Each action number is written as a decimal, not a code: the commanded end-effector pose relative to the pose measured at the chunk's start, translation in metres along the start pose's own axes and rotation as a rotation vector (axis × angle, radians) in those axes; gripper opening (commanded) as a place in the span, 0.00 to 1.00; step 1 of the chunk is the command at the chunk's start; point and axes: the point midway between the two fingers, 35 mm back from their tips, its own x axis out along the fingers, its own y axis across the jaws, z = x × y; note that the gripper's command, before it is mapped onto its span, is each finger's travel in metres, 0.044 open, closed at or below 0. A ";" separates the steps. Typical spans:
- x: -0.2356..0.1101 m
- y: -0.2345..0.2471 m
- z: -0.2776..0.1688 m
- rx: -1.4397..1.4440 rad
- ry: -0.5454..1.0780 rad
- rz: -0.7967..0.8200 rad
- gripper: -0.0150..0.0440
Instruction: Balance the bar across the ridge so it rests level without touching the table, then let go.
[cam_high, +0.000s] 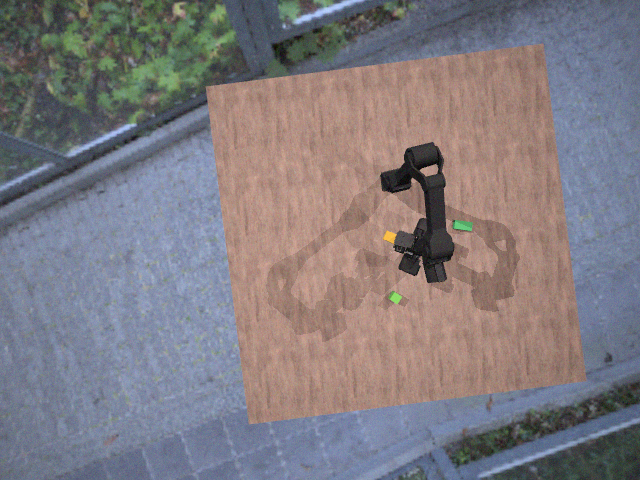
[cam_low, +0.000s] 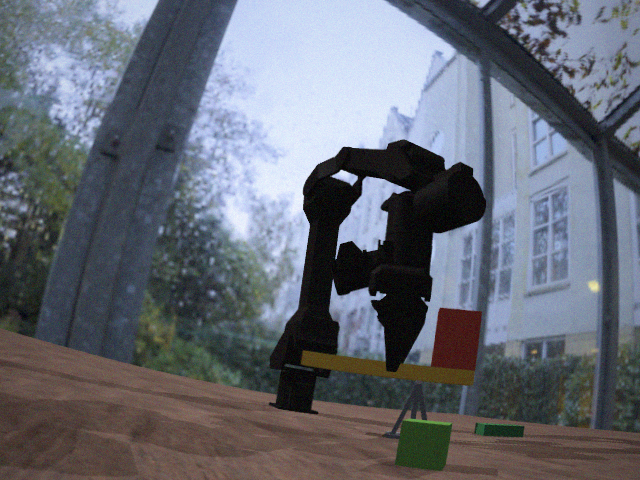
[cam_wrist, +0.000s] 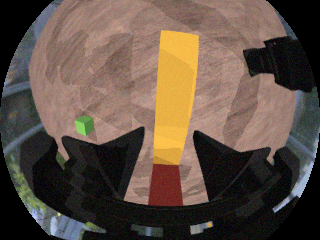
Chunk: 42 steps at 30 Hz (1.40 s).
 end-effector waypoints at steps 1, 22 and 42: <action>0.000 0.000 0.000 0.000 0.000 -0.001 0.88; -0.100 0.000 0.000 0.000 0.000 0.000 1.00; -0.100 0.000 0.000 0.000 0.000 0.000 1.00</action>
